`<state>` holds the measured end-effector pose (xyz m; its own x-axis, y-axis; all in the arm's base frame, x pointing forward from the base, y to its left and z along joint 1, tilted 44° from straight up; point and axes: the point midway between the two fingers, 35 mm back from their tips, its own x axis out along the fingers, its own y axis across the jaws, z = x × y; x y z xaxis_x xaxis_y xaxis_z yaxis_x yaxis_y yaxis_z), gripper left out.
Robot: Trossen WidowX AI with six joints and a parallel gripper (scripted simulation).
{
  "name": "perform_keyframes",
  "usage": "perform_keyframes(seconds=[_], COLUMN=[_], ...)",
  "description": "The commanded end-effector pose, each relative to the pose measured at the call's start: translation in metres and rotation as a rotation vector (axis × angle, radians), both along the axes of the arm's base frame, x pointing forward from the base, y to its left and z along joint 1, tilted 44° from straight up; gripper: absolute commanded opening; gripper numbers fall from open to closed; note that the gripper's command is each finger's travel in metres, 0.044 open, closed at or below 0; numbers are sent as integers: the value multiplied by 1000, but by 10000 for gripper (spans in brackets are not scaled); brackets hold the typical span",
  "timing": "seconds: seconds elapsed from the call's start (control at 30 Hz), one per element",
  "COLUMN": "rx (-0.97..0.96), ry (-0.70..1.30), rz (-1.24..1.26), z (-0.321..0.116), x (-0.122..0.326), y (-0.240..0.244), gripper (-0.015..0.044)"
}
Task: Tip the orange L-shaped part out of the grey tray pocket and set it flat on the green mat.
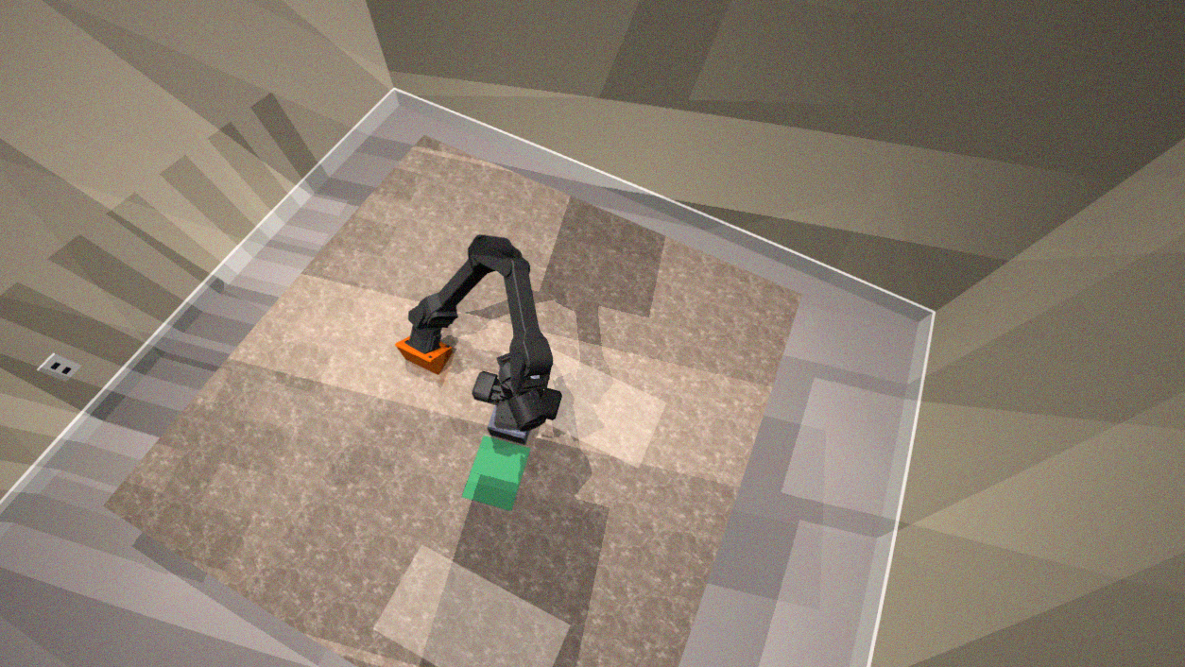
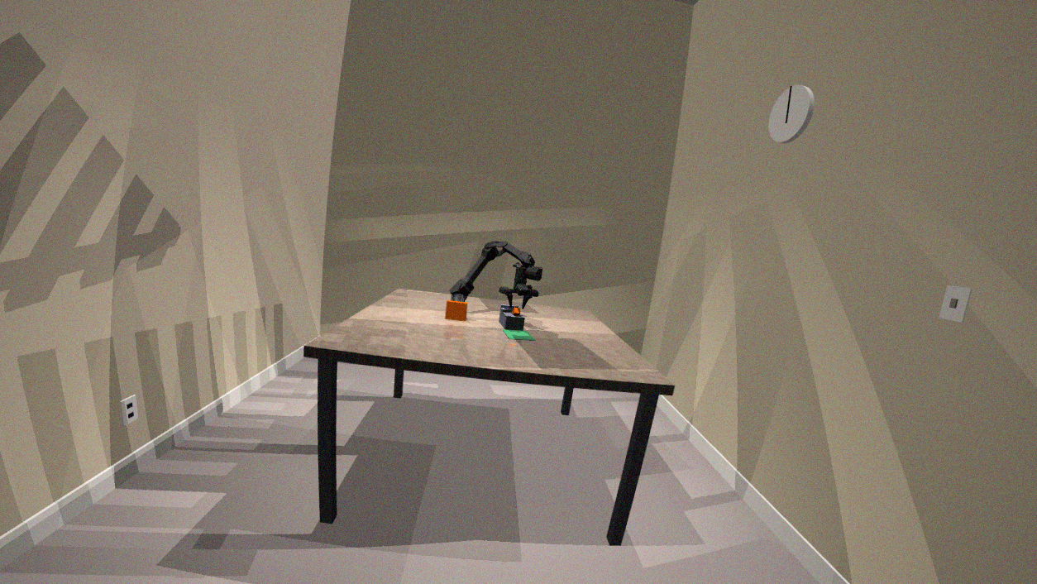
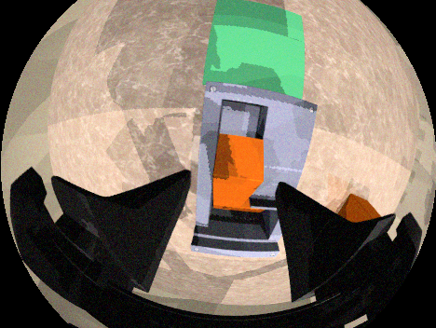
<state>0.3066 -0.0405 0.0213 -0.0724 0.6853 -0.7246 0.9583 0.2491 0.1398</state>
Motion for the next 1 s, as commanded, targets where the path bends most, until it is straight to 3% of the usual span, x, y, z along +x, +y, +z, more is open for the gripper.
perform_keyframes(seconds=[0.0,0.47,0.67,0.97], rx=[6,7,2,2], ry=[5,4,1,1], rz=[-4,-4,2,2], z=[-6,-17,-15,-15], x=[-1,-3,-3,-3], y=[7,19,16,16], gripper=[280,280,122,62])
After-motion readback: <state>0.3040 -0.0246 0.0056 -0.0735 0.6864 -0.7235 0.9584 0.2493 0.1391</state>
